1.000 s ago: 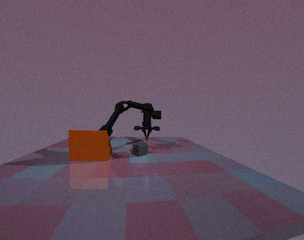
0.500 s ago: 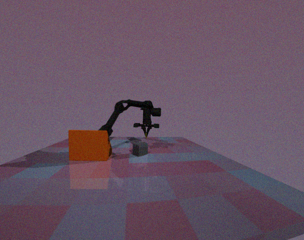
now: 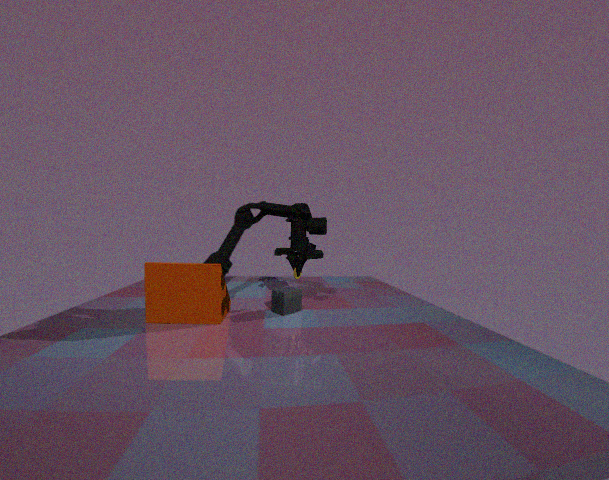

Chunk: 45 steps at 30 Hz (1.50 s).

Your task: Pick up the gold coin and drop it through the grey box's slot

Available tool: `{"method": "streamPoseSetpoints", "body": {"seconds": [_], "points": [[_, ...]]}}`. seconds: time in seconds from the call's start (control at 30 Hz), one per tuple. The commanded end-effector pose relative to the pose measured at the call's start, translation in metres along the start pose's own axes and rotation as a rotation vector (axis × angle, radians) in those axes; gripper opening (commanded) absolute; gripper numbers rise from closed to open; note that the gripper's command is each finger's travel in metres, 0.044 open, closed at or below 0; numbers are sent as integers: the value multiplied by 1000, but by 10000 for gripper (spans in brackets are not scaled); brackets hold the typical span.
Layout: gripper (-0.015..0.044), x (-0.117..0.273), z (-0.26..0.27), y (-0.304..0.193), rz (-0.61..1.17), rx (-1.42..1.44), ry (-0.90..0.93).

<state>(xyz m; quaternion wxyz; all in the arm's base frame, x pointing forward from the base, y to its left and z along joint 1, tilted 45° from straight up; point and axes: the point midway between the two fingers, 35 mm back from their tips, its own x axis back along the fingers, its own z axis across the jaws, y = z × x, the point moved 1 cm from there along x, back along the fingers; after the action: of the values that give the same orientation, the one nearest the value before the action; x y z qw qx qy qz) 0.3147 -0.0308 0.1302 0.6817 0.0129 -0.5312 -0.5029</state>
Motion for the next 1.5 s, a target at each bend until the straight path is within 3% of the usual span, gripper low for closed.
{"method": "streamPoseSetpoints", "body": {"seconds": [0.0,0.33,1.47], "points": [[0,0,2,-2,4,-142,1],[0,0,1,-6,4,-148,0],[0,1,-24,-90,7,-150,-1]]}}
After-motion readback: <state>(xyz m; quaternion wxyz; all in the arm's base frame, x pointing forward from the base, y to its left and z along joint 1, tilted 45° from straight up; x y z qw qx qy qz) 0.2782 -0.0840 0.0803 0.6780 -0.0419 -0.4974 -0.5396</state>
